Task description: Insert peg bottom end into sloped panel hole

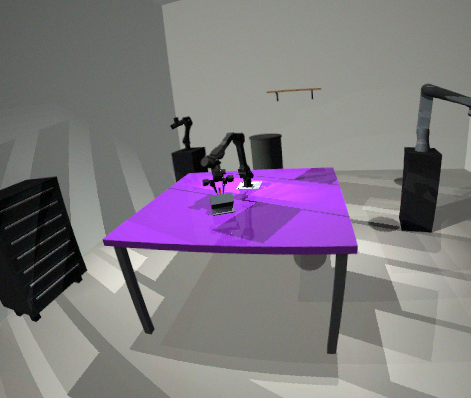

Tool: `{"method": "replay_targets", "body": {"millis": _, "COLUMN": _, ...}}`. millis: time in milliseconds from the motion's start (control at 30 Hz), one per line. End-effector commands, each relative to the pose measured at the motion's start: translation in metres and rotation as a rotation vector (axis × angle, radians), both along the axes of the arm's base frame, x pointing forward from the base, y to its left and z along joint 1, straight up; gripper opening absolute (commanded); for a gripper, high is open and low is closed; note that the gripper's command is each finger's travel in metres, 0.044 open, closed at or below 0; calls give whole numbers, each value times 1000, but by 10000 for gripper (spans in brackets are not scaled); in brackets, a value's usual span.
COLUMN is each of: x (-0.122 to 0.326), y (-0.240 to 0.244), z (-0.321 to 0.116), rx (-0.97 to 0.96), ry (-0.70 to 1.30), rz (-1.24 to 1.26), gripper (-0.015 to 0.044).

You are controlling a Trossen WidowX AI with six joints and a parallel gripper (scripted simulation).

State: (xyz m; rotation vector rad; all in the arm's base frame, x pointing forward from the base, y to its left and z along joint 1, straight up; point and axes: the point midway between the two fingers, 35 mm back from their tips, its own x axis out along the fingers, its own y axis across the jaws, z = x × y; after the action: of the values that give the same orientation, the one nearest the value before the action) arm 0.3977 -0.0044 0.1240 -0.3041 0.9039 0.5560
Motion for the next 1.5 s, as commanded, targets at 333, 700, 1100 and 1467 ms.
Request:
{"method": "replay_targets", "body": {"millis": 333, "x": -5, "y": -6, "z": 12, "rx": -1, "ry": 0, "rz": -2, "gripper": 440}}
{"method": "replay_targets", "body": {"millis": 700, "x": -18, "y": -17, "z": 35, "rx": -2, "ry": 2, "rz": -5, "gripper": 440}}
{"method": "replay_targets", "body": {"millis": 1100, "x": -33, "y": -27, "z": 58, "rx": -3, "ry": 4, "rz": -8, "gripper": 440}}
{"method": "replay_targets", "body": {"millis": 1467, "x": -45, "y": -35, "z": 74, "rx": -3, "ry": 4, "rz": -10, "gripper": 440}}
